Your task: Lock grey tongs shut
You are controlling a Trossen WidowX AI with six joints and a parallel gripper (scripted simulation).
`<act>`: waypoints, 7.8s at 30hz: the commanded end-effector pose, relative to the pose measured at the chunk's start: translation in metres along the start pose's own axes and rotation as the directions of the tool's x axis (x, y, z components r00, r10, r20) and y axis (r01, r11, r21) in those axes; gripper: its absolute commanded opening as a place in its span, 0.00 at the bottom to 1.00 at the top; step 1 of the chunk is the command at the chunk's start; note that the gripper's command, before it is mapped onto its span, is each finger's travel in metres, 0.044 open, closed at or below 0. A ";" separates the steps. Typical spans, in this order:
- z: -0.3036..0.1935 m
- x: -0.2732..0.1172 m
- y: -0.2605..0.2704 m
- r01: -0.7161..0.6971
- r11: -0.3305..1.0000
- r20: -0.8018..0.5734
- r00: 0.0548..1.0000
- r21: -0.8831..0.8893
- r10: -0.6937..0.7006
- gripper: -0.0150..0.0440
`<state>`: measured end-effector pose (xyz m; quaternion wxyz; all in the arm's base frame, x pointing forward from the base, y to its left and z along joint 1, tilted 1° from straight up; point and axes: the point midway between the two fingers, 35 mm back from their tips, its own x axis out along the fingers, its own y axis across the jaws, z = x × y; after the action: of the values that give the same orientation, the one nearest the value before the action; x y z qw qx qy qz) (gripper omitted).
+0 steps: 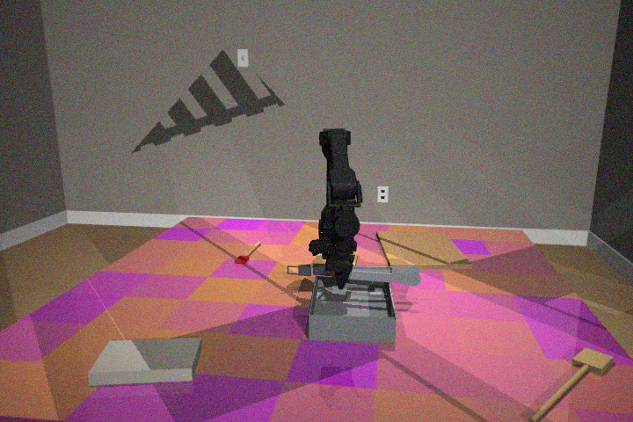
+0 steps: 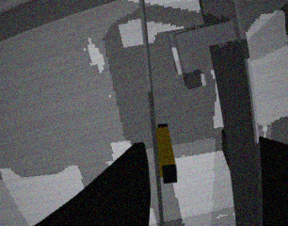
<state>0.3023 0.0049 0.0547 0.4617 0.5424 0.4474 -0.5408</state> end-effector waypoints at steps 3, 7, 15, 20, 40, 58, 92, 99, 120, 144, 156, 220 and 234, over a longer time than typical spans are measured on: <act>0.000 -0.001 0.001 -0.003 1.000 -0.001 1.000 0.000 0.003 0.45; 0.000 -0.001 0.001 -0.003 1.000 -0.001 1.000 0.000 0.003 0.40; 0.000 -0.001 0.001 -0.003 1.000 -0.001 1.000 0.000 0.003 0.31; 0.000 -0.001 0.001 -0.003 1.000 -0.001 1.000 0.000 0.003 0.19; 0.001 -0.128 0.000 0.000 1.000 -0.006 1.000 -0.004 0.000 0.00; -0.047 -0.127 -0.014 -0.001 0.982 -0.007 1.000 -0.190 0.000 0.00; -0.186 -0.132 -0.119 -0.013 0.688 -0.027 1.000 -0.726 -0.009 0.00; -0.206 -0.133 -0.150 -0.014 0.592 -0.028 1.000 -0.805 -0.015 0.00; -0.236 -0.135 -0.227 -0.023 0.335 -0.032 0.999 -0.942 -0.022 0.00; -0.238 -0.140 -0.351 -0.040 -0.107 -0.036 0.999 -0.993 -0.036 0.00; -0.220 -0.141 -0.412 -0.045 -0.320 -0.033 0.999 -0.946 -0.042 0.00; -0.221 -0.126 -0.403 -0.081 -0.329 0.215 0.608 -0.941 -0.764 0.00; -0.221 -0.126 -0.403 -0.080 -0.330 0.216 0.610 -0.940 -0.763 0.00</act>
<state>-0.0570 0.2938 0.1703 0.3291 -0.0674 0.9402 0.0569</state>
